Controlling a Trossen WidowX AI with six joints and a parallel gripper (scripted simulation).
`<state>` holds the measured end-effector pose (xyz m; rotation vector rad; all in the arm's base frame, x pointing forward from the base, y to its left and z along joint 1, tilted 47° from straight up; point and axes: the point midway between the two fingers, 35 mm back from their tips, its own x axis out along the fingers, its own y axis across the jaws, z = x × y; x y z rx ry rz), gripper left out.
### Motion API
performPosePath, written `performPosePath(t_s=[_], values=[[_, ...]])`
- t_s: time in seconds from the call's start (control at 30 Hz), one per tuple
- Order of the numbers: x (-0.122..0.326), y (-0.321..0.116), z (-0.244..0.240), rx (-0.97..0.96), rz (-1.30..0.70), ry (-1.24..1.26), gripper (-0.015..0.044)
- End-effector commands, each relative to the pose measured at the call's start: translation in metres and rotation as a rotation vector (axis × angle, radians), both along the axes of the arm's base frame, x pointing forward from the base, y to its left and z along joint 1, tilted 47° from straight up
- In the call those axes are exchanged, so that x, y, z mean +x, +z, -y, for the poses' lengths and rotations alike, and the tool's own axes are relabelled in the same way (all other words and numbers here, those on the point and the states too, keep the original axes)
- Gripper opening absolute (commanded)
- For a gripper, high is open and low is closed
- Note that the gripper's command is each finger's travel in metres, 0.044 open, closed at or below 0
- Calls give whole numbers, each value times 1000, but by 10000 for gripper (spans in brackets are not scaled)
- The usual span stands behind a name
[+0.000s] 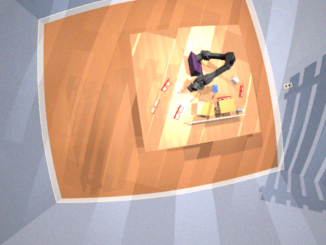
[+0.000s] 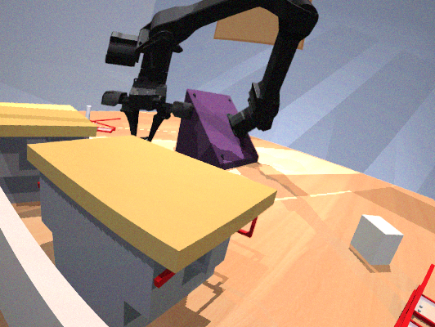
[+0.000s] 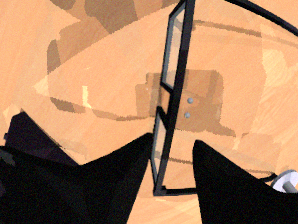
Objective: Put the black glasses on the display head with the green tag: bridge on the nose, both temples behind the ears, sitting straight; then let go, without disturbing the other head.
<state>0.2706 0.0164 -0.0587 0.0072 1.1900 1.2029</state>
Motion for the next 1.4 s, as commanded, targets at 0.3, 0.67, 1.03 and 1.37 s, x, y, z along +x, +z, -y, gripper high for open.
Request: performPosePath(t_s=[0.3, 0.67, 1.03, 1.37], values=[[-3, -8, -9, 2, -1, 1, 127], [-3, -8, -9, 2, -1, 1, 53], [-3, -8, -9, 2, -1, 1, 0], [6, 18, 21, -2, -3, -3, 0]])
